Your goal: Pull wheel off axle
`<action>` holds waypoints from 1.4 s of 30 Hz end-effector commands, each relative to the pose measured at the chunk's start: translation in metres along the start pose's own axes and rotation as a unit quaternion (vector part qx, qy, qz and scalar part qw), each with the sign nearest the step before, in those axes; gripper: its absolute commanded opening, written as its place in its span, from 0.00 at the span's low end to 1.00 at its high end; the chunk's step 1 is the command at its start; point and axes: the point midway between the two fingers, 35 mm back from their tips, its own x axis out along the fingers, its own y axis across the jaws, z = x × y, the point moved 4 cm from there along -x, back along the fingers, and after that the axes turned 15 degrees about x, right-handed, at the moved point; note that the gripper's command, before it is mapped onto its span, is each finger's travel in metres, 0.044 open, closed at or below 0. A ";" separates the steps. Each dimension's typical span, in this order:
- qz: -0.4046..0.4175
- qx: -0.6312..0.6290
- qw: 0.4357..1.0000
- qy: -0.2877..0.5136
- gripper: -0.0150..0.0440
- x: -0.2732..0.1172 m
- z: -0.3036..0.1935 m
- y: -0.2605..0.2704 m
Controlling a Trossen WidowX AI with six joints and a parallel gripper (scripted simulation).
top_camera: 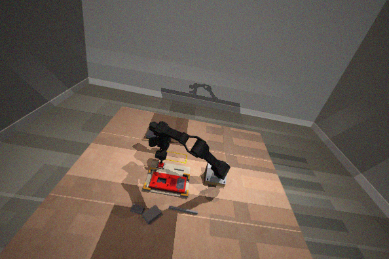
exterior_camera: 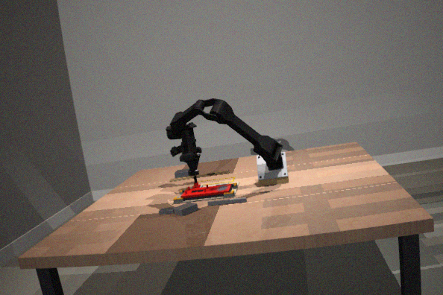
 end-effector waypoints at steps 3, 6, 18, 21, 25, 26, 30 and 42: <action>-0.002 -0.002 1.000 -0.005 0.25 -0.021 0.001 0.000; -0.002 -0.002 1.000 -0.005 0.25 -0.031 -0.001 0.000; 0.000 -0.001 1.000 -0.008 0.25 -0.028 -0.004 -0.026; -0.002 -0.001 1.000 -0.008 0.25 -0.029 -0.007 -0.040; -0.004 -0.001 1.000 -0.008 0.25 -0.031 -0.011 -0.058; -0.004 -0.001 1.000 -0.008 0.25 -0.031 -0.012 -0.062; -0.005 -0.001 1.000 -0.007 0.25 -0.032 -0.018 -0.080; -0.005 -0.001 1.000 -0.005 0.25 -0.034 -0.034 -0.119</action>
